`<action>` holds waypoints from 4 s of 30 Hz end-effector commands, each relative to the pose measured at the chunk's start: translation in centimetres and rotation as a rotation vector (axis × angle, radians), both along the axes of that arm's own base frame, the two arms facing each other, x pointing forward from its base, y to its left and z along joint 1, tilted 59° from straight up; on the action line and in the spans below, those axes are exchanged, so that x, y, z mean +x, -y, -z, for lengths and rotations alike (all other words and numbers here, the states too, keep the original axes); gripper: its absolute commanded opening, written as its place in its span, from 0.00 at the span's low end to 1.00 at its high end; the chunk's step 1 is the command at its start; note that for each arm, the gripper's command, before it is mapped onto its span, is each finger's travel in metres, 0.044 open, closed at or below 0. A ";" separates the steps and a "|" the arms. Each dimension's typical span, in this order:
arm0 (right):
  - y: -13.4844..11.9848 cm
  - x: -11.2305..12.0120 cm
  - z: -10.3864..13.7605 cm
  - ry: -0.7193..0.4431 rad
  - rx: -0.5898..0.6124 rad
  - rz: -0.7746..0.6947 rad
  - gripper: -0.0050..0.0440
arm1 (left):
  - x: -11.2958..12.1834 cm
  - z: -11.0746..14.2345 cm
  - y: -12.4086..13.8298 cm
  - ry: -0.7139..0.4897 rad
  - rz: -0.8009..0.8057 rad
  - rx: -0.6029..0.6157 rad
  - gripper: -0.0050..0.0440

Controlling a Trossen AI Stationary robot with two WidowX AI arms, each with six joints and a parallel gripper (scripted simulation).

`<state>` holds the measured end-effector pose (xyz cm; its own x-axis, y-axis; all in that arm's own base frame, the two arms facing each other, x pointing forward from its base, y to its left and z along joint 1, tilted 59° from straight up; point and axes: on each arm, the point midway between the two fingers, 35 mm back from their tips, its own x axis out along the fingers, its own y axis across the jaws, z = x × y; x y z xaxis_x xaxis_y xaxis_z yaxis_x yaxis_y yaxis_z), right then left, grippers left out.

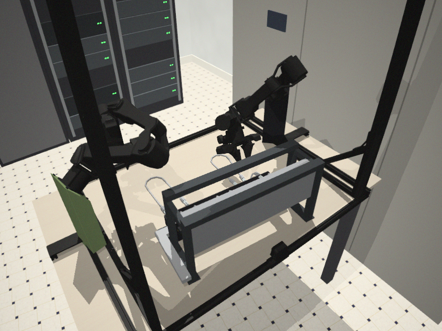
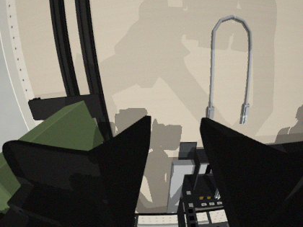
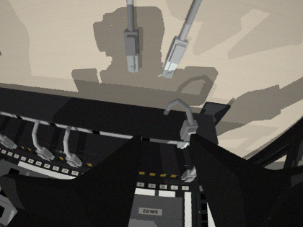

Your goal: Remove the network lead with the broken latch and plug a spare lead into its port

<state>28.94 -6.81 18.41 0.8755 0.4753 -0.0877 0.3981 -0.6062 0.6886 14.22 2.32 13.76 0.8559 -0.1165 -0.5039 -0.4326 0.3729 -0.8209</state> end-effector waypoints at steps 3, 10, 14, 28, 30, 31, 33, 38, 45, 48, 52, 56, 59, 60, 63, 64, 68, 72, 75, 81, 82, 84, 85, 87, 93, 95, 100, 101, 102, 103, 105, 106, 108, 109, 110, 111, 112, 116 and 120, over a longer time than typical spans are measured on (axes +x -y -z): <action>0.1 0.1 0.1 -0.006 0.004 -0.002 0.46 | 0.0 0.0 0.0 0.000 0.000 0.000 0.46; 5.3 2.5 1.9 -0.124 0.015 0.043 0.46 | 0.0 0.0 0.0 0.000 0.000 0.000 0.46; 5.3 2.5 1.9 -0.124 0.015 0.043 0.46 | 0.0 0.0 0.0 0.000 0.000 0.000 0.46; 6.3 2.9 2.2 -0.146 0.018 0.051 0.46 | 0.0 0.0 0.0 0.000 0.000 0.000 0.46; 6.3 2.9 2.2 -0.146 0.018 0.051 0.46 | 0.0 0.0 0.0 0.000 0.000 0.000 0.46; 6.3 2.9 2.2 -0.146 0.018 0.051 0.46 | 0.0 0.0 0.0 0.000 0.000 0.000 0.46; 6.3 2.9 2.2 -0.146 0.018 0.051 0.46 | 0.0 0.0 0.0 0.000 0.000 0.000 0.46; 6.3 2.9 2.2 -0.146 0.018 0.051 0.46 | 0.0 0.0 0.0 0.000 0.000 0.000 0.46; 3.7 8.2 3.4 -0.146 0.018 0.051 0.46 | 0.0 0.0 0.0 0.000 0.000 0.000 0.46; 3.7 8.2 3.4 -0.146 0.018 0.051 0.46 | 0.0 0.0 0.0 0.000 0.000 0.000 0.46; 3.7 8.2 3.4 -0.146 0.018 0.051 0.46 | 0.0 0.0 0.0 0.000 0.000 0.000 0.46; 3.7 8.2 3.4 -0.146 0.018 0.051 0.46 | 0.0 0.0 0.0 0.000 0.000 0.000 0.46; 3.2 9.1 3.7 -0.146 0.018 0.051 0.46 | 0.0 0.0 0.0 0.000 0.000 0.000 0.46; 3.2 9.1 3.7 -0.146 0.018 0.051 0.46 | 0.0 0.0 0.0 0.000 0.000 0.000 0.46; 3.2 9.1 3.7 -0.146 0.018 0.051 0.46 | 0.0 0.0 0.0 0.000 0.000 0.000 0.46; 3.2 9.1 3.7 -0.146 0.018 0.051 0.46 | 0.0 0.0 0.0 0.000 0.000 0.000 0.46; 3.2 9.1 3.7 -0.146 0.018 0.051 0.46 | 0.0 0.0 0.0 0.000 0.000 0.000 0.46; 3.2 9.1 3.7 -0.146 0.018 0.051 0.46 | 0.0 0.0 0.0 0.000 0.000 0.000 0.46; 3.2 9.1 3.7 -0.146 0.018 0.051 0.46 | 0.0 0.0 0.0 0.000 0.000 0.000 0.46; 3.2 9.1 3.7 -0.146 0.018 0.051 0.46 | 0.0 0.0 0.0 0.000 0.000 0.000 0.46; 3.2 9.1 3.7 -0.146 0.018 0.051 0.46 | 0.0 0.0 0.0 0.000 0.000 0.000 0.46; 3.2 9.1 3.7 -0.146 0.018 0.051 0.46 | 0.0 0.0 0.0 0.000 0.000 0.000 0.46; 3.2 9.1 3.7 -0.146 0.018 0.051 0.46 | 0.0 0.0 0.0 0.000 0.000 0.000 0.46; 3.2 9.1 3.7 -0.146 0.018 0.051 0.46 | 0.0 0.0 0.0 0.000 0.000 0.000 0.46; 3.2 9.1 3.7 -0.146 0.018 0.051 0.46 | 0.0 0.0 0.0 0.000 0.000 0.000 0.46; 3.2 9.1 3.7 -0.146 0.018 0.051 0.46 | 0.0 0.0 0.0 0.000 0.000 0.000 0.46; 3.2 9.1 3.7 -0.146 0.018 0.051 0.46 | 0.0 0.0 0.0 0.000 0.000 0.000 0.46; 3.2 9.1 3.7 -0.146 0.018 0.051 0.46 | 0.0 0.0 0.0 0.000 0.000 0.000 0.46; 3.2 9.1 3.7 -0.146 0.018 0.051 0.46 | 0.0 0.0 0.0 0.000 0.000 0.000 0.46; 3.2 9.1 3.7 -0.146 0.018 0.051 0.46 | 0.0 0.0 0.0 0.000 0.000 0.000 0.46; 3.2 9.1 3.7 -0.146 0.018 0.051 0.46 | 0.0 0.0 0.0 0.000 0.000 0.000 0.46; 3.2 9.1 3.7 -0.146 0.018 0.051 0.46 | 0.0 0.0 0.0 0.000 0.000 0.000 0.46; 3.2 9.1 3.7 -0.146 0.018 0.051 0.46 | 0.0 0.0 0.0 0.000 0.000 0.000 0.46; 3.2 9.1 3.7 -0.146 0.018 0.051 0.46 | 0.0 0.0 0.0 0.000 0.000 0.000 0.46; 3.2 9.1 3.7 -0.146 0.018 0.051 0.46 | 0.0 0.0 0.0 0.000 0.000 0.000 0.46; 3.2 9.1 3.7 -0.146 0.018 0.051 0.46 | 0.0 0.0 0.0 0.000 0.000 0.000 0.46; 3.2 9.1 3.7 -0.146 0.018 0.051 0.46 | 0.0 0.0 0.0 0.000 0.000 0.000 0.46; 3.2 9.1 3.7 -0.146 0.018 0.051 0.46 | 0.0 0.0 0.0 0.000 0.000 0.000 0.46; 3.2 9.1 3.7 -0.146 0.018 0.051 0.46 | 0.0 0.0 0.0 0.000 0.000 0.000 0.46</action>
<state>37.88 -10.09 15.00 0.8773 0.4347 -0.2034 0.4593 -0.6379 0.6181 14.22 2.32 13.76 0.8559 -0.1165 -0.5039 -0.4326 0.3729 -0.8209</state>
